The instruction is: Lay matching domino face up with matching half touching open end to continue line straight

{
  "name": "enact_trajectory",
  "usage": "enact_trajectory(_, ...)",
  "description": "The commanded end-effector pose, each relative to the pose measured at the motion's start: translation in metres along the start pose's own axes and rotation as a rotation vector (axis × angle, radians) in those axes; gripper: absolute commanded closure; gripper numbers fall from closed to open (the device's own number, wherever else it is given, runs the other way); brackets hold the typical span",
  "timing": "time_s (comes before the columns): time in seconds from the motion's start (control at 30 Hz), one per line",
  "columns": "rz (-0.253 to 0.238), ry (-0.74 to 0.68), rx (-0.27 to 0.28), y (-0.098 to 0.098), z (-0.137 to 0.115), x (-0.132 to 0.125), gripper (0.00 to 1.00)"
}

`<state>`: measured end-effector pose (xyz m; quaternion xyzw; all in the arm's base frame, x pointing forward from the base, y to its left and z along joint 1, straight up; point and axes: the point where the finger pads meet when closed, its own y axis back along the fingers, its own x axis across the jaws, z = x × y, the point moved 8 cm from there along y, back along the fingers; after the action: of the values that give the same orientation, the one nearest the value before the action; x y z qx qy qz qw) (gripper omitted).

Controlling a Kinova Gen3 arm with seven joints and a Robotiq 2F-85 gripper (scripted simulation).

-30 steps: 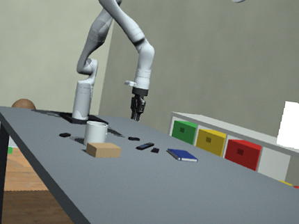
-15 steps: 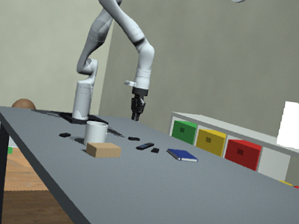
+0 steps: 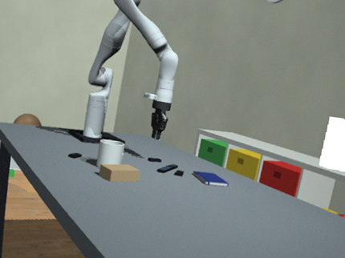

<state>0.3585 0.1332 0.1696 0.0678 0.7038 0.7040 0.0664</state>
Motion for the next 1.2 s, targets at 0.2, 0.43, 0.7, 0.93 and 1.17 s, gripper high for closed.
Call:
enact_trajectory(0.2, -0.001, 0.009, -0.004, -0.004, 0.0, 0.0, 0.53)
enact_trajectory(0.43, 0.0, 0.009, -0.003, -0.01, -0.001, 0.0, 0.53)
enact_trajectory(0.7, 0.004, 0.009, -0.003, -0.024, -0.001, 0.0, 0.53)
enact_trajectory(0.93, 0.005, 0.009, -0.003, -0.039, -0.001, 0.0, 0.53)
enact_trajectory(1.17, 0.005, 0.009, -0.002, -0.05, -0.001, 0.0, 0.53)
